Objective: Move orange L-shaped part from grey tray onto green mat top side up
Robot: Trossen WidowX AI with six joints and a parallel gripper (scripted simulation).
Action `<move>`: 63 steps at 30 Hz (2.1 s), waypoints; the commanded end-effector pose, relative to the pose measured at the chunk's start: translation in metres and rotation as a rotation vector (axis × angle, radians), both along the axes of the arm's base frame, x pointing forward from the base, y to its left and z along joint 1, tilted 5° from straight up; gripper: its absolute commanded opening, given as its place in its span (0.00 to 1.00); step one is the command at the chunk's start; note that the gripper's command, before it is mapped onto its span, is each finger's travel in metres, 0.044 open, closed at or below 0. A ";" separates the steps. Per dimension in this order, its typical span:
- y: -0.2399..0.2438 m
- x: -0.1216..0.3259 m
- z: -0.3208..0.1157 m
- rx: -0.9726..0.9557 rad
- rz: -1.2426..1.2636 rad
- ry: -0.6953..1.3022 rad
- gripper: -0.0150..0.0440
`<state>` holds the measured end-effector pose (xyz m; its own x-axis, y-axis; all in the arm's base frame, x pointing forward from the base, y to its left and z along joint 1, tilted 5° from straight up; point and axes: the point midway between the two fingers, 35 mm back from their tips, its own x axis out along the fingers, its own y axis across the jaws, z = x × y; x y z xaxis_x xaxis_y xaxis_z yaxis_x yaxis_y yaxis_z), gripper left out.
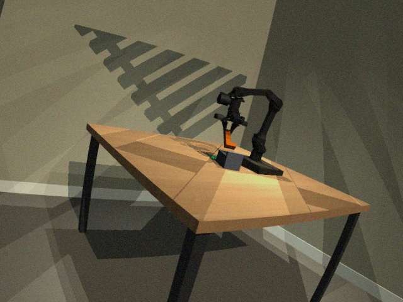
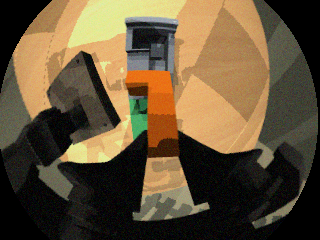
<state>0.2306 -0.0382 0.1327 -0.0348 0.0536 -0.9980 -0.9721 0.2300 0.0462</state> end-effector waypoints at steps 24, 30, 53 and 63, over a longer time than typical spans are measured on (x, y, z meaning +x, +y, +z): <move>-0.073 -0.030 -0.006 -0.008 0.004 0.007 0.25; -0.073 -0.030 -0.015 -0.008 0.004 0.007 0.25; -0.072 -0.032 -0.051 -0.008 0.004 0.007 0.25; -0.071 -0.032 -0.066 -0.008 0.004 0.007 0.25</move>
<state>0.1999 -0.1098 0.0721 -0.0350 0.0447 -0.9984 -0.9725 0.2287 0.0443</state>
